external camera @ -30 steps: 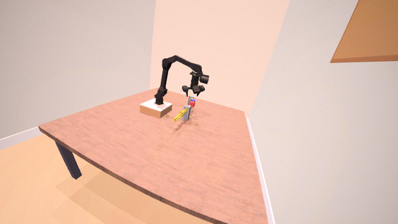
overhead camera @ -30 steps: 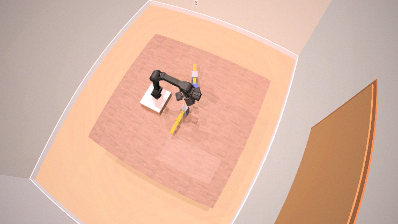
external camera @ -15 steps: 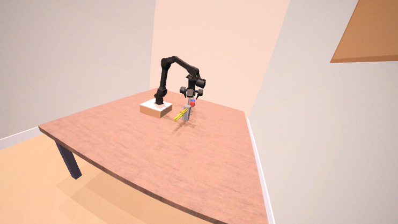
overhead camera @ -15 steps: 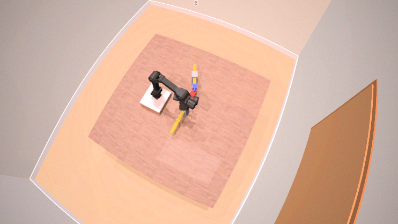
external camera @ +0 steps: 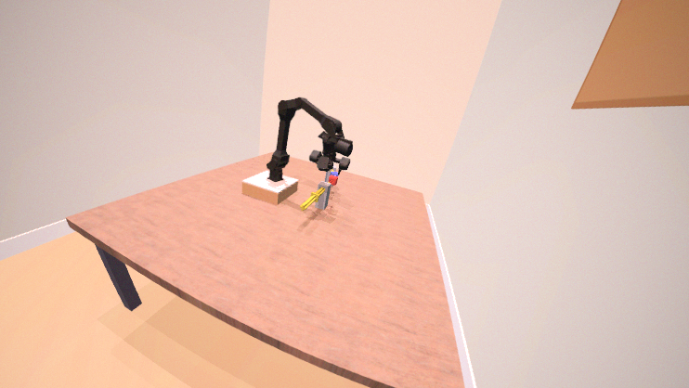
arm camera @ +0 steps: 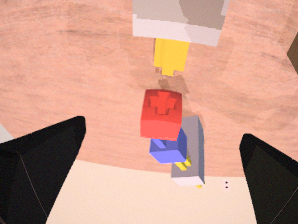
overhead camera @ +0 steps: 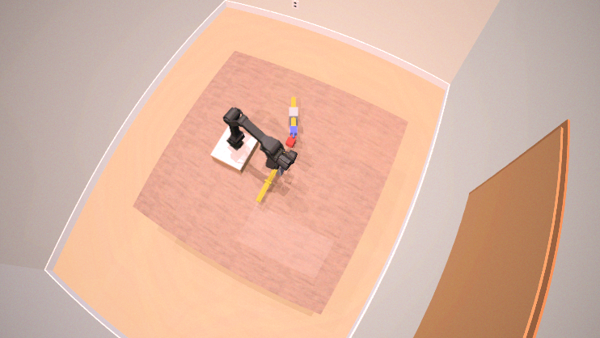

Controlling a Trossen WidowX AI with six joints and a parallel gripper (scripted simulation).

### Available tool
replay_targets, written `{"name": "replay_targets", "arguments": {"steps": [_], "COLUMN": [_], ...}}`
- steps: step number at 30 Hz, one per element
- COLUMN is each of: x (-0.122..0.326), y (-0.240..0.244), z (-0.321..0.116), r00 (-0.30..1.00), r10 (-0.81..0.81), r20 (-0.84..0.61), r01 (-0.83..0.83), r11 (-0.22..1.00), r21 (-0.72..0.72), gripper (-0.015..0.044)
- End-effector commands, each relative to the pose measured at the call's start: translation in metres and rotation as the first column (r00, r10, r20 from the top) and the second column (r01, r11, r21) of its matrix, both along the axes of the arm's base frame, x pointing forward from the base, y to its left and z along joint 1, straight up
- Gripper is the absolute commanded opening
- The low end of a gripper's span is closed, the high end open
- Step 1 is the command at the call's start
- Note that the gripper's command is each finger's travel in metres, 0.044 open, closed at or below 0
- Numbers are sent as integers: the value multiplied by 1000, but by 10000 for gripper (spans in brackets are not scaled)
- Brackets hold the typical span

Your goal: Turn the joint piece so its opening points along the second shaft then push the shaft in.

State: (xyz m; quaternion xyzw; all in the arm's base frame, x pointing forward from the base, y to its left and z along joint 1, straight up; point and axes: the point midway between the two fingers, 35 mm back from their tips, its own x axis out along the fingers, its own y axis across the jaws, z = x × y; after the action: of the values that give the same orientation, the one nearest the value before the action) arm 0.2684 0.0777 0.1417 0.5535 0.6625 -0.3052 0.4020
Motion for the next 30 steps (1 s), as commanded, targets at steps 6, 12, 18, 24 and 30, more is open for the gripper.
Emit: {"name": "replay_targets", "arguments": {"steps": [6,12,18,24,30], "x": [11,23,32,39,44], "y": [-20,-45,-72,-101,-130], "z": [-1,-2,-2,-1,0], "r00": [985,932,843,724,580], "r10": [137,306,474,633,773], "r20": [104,196,254,275,258], "r01": [-133,-285,-427,-552,-660], "r11": [990,950,877,770,631], "r21": [-47,-127,-221,-319,-408], "gripper": [440,440,440,440,440]}}
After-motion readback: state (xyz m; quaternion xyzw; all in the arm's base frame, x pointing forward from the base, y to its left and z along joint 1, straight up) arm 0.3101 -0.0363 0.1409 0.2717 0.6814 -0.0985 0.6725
